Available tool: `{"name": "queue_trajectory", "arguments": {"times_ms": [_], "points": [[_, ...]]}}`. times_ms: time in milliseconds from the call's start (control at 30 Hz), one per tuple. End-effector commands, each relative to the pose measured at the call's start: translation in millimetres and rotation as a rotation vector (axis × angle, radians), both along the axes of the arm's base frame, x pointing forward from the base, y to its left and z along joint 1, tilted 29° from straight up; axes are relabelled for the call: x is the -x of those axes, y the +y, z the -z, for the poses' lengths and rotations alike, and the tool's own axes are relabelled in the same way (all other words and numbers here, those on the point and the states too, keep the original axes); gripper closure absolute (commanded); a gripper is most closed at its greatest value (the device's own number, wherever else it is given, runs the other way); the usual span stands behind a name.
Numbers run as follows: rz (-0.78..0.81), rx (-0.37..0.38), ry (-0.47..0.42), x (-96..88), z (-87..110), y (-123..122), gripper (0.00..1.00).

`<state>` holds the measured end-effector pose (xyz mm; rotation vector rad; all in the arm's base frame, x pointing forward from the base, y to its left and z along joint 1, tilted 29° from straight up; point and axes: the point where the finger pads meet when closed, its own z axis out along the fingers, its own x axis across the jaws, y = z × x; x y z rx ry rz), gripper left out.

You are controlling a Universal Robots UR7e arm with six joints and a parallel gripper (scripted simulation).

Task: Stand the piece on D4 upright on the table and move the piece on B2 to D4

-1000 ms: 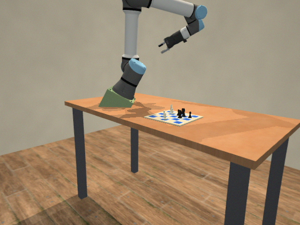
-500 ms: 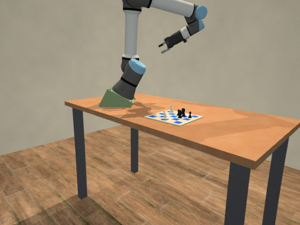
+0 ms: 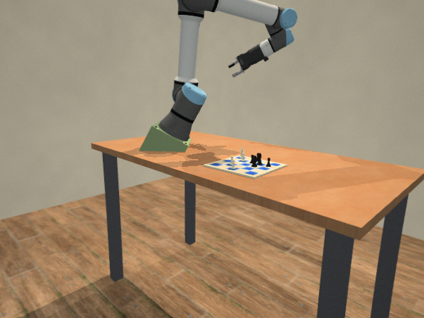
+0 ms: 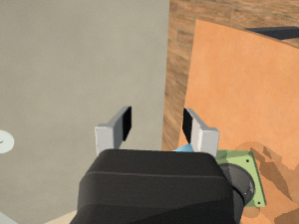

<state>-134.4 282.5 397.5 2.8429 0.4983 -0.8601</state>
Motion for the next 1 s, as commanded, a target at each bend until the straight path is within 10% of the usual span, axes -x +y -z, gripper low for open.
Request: {"name": "queue_trajectory", "arguments": {"times_ms": [0, 833, 967], "points": [[-0.035, -0.032, 0.015, -20.2, -5.0, 16.3, 0.00], [-0.249, -0.230, 0.101, -168.7, -17.7, 84.6, 0.00], [-0.312, -0.293, 0.125, -220.0, -16.3, 93.3, 0.00]]}}
